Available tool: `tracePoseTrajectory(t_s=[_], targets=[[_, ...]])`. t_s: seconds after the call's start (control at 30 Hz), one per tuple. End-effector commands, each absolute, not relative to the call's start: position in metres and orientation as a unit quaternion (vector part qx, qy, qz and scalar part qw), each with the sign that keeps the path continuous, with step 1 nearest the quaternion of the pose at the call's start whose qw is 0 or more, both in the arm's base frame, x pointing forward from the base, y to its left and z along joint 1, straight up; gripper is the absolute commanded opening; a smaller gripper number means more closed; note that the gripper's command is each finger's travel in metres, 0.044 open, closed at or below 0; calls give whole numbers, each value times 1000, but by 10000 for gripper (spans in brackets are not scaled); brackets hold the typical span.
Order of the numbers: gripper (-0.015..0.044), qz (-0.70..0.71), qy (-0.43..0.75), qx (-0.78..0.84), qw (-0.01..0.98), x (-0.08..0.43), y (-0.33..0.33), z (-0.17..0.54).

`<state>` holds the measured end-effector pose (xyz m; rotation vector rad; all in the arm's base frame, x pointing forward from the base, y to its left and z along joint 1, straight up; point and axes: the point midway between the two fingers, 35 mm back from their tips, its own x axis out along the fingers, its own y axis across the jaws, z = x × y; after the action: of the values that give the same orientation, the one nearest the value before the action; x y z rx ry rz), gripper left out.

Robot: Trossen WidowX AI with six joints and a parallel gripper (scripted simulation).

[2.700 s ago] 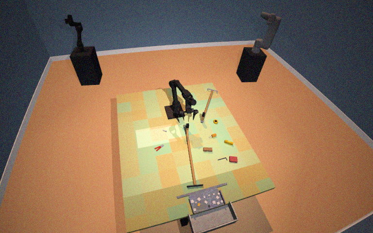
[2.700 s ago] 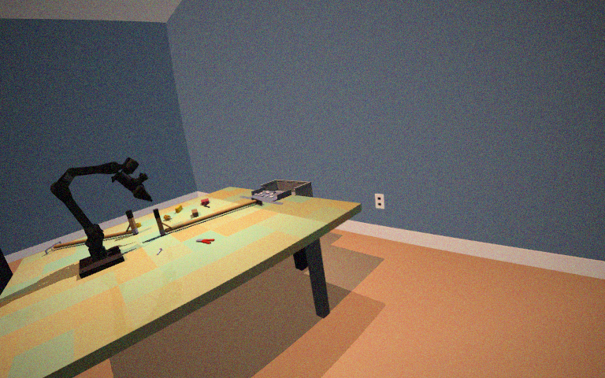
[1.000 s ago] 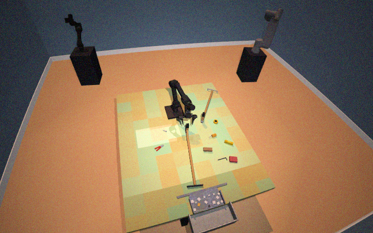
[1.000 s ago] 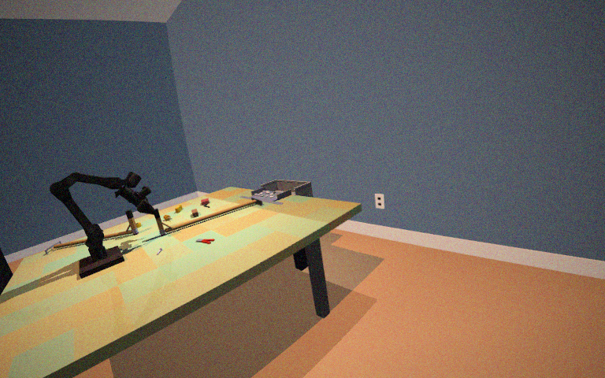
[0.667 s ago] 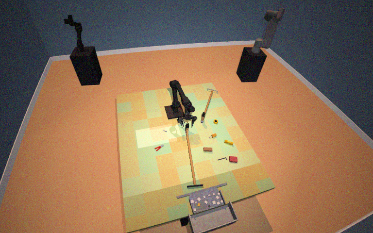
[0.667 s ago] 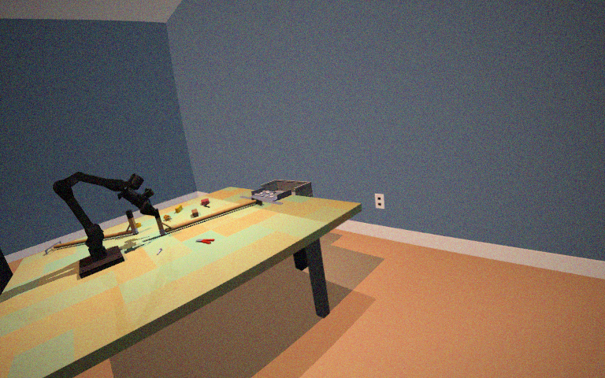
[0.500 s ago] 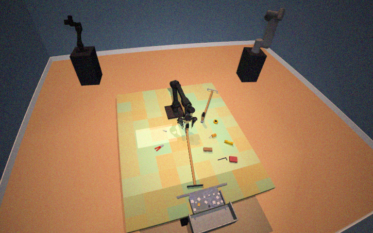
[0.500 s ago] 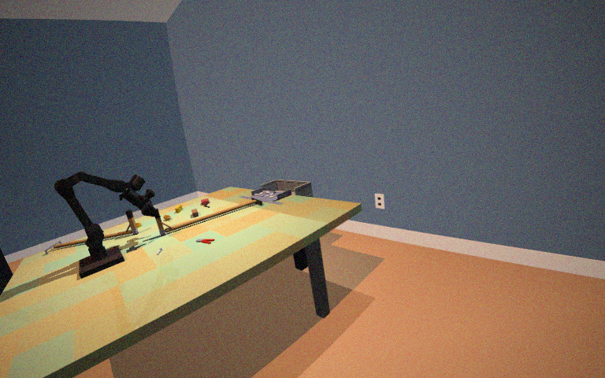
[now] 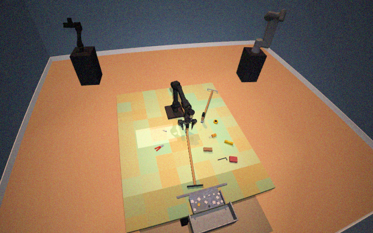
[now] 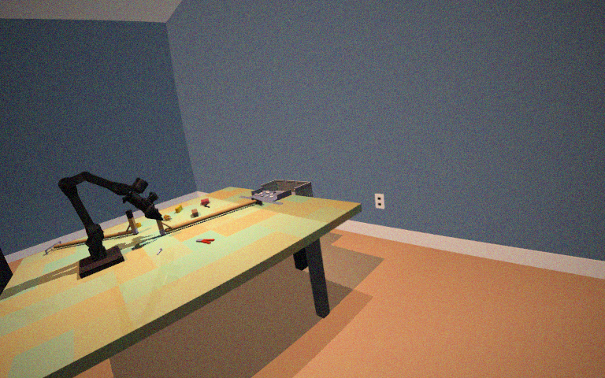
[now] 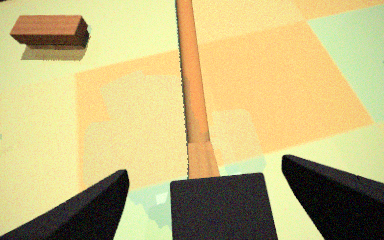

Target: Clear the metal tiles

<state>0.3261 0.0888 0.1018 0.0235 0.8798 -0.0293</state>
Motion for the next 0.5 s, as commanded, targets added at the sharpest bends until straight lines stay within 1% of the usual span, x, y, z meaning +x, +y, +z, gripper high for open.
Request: tracePoseTrajectory(t_s=[0.0,0.33,0.47], targets=[[361,-14,425,12,905,326,89,103],[99,-14,425,12,905,326,89,103],[72,-14,425,12,905,326,89,103]])
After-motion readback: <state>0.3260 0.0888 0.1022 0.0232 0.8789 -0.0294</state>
